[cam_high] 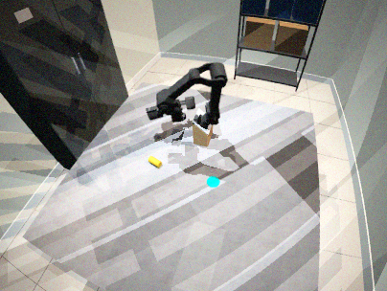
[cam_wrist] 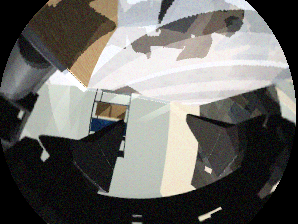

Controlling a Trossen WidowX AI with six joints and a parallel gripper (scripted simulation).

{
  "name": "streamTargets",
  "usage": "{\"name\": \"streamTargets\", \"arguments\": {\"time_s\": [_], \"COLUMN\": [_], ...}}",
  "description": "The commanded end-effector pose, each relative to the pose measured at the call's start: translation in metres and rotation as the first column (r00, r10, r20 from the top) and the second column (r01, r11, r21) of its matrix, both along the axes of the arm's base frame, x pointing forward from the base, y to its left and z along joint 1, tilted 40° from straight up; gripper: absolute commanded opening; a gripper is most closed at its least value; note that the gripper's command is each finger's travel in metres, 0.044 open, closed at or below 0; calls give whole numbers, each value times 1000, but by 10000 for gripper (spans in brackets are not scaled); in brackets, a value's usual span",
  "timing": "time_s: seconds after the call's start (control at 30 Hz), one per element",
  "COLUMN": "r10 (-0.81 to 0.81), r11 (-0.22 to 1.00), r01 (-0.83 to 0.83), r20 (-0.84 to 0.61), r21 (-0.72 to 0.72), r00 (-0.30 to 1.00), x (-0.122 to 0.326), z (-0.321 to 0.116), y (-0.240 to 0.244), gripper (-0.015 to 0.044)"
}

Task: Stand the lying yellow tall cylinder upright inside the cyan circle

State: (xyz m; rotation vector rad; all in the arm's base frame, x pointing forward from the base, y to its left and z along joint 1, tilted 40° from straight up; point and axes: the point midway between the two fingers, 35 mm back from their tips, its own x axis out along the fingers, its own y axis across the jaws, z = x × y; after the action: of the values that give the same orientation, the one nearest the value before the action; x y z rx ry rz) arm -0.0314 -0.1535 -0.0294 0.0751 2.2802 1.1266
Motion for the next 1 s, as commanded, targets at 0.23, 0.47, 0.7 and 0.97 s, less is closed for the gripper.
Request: {"name": "streamTargets", "arguments": {"time_s": [0.23,0.47,0.7,0.97], "r10": [-85,-152,-197,-197], "r11": [981,934,887,887], "r01": [12,-152,-350,-350], "r20": [370,744,931,931], "r21": [194,324,303,303], "r00": [925,650,307,307], "x": [75,174,256,256], "z": [-36,-57,-55,-55], "y": [-7,-14,-18,-18], "gripper": [309,309,309,309]}}
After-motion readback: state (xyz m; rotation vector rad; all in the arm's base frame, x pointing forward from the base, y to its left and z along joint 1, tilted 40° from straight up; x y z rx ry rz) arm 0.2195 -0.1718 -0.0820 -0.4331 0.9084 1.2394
